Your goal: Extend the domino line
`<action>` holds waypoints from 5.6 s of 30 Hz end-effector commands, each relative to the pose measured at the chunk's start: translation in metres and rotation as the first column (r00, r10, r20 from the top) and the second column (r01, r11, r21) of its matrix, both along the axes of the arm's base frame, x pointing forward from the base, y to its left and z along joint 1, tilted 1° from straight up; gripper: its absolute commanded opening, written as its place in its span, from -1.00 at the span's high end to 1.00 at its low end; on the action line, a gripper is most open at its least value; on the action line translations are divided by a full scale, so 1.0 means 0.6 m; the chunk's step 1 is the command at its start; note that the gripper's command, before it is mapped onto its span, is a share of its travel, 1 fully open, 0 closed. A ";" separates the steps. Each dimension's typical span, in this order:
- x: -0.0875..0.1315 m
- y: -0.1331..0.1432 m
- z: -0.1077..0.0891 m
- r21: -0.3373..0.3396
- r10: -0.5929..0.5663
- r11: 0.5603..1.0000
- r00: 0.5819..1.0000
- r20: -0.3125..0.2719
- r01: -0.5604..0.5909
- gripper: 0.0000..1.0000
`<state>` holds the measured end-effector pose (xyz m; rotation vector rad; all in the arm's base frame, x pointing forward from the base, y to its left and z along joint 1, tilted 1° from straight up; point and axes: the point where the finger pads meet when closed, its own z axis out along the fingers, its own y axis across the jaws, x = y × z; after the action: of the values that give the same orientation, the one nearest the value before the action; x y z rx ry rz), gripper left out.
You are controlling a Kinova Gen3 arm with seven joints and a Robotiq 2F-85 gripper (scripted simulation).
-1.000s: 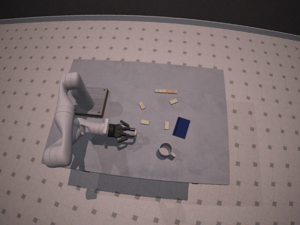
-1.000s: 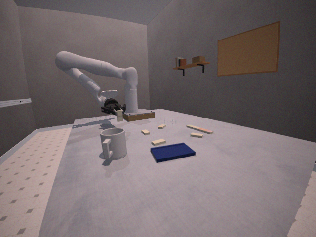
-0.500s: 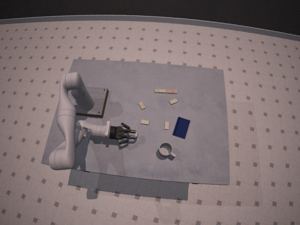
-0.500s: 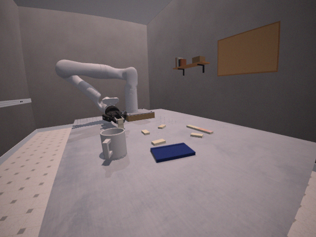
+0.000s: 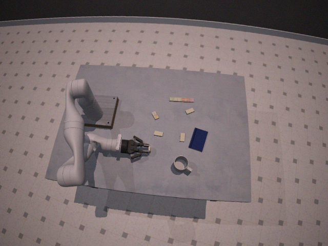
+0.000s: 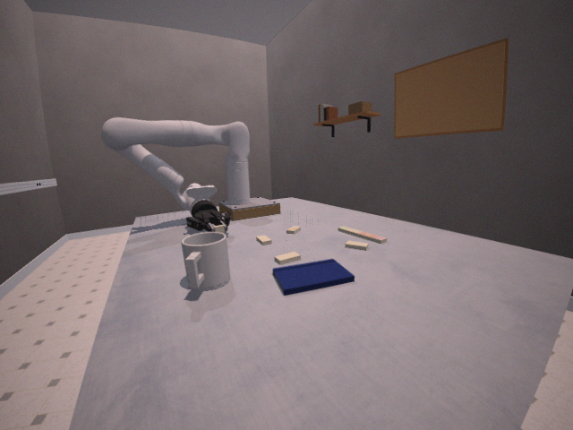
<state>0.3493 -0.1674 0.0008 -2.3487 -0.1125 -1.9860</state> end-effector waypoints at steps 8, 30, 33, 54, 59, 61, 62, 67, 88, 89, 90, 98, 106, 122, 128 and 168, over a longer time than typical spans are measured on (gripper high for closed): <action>0.000 0.000 -0.005 0.000 0.000 1.000 1.000 0.001 0.000 0.41; 0.000 0.000 -0.005 0.000 0.000 1.000 1.000 0.001 0.000 0.06; 0.000 0.000 -0.005 0.000 0.000 1.000 1.000 0.001 0.000 0.06; 0.000 0.000 -0.005 0.000 0.000 1.000 1.000 0.001 0.000 0.06; -0.001 0.000 -0.004 0.000 0.000 1.000 1.000 0.001 0.000 0.06; -0.004 0.000 -0.002 0.000 0.000 1.000 1.000 0.001 0.000 0.06; -0.006 -0.001 0.001 0.000 0.000 1.000 1.000 0.001 0.000 0.06; -0.028 -0.003 0.019 0.000 0.000 1.000 1.000 0.001 0.000 0.06; -0.098 -0.010 0.078 0.000 0.000 1.000 1.000 0.001 0.000 0.06; -0.098 -0.010 0.078 0.000 0.000 1.000 1.000 0.001 0.000 0.06; -0.098 -0.010 0.078 0.000 0.000 1.000 1.000 0.001 0.000 0.06; -0.098 -0.010 0.079 0.000 0.000 1.000 1.000 0.001 0.000 0.06; -0.095 -0.010 0.081 0.000 0.000 1.000 1.000 0.001 0.000 0.06; -0.074 -0.012 0.096 -0.002 -0.003 1.000 1.000 0.001 0.003 0.06; -0.057 -0.012 0.109 -0.003 -0.004 1.000 1.000 0.001 0.004 0.06; -0.001 -0.003 0.160 -0.388 0.386 0.827 0.913 -0.133 -0.406 0.06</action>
<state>0.3480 -0.1694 0.0960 -2.3584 -0.8201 -1.8828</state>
